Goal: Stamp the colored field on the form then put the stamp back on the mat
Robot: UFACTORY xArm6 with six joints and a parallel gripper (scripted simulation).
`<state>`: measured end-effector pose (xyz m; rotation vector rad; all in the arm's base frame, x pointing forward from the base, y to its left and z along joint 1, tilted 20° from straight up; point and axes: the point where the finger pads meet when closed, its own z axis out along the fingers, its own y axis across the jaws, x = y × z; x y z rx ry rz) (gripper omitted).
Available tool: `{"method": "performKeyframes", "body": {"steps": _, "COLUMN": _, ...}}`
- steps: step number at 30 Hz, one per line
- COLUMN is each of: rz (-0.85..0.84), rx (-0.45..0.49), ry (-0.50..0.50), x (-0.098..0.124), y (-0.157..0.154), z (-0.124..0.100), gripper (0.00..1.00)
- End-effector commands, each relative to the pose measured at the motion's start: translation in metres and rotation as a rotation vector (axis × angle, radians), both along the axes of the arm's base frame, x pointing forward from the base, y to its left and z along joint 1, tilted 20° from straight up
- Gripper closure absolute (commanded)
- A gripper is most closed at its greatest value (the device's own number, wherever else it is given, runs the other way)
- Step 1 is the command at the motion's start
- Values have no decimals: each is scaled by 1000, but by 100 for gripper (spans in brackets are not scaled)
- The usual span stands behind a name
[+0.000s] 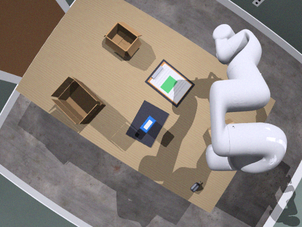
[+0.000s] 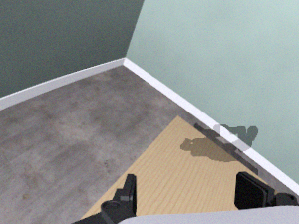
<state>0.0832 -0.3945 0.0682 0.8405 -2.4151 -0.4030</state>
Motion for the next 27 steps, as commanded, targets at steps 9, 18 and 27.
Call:
{"method": "performKeyframes", "body": {"steps": 9, "rz": 183, "rx": -27, "ry": -288, "x": 143, "y": 75, "z": 24, "gripper": 0}}
{"method": "performKeyframes", "body": {"steps": 18, "rz": 307, "rx": 4, "ry": -498, "x": 226, "y": 159, "z": 46, "gripper": 0}}
{"method": "performKeyframes", "body": {"steps": 27, "rz": 416, "rx": 77, "ry": -702, "x": 289, "y": 269, "z": 76, "gripper": 0}}
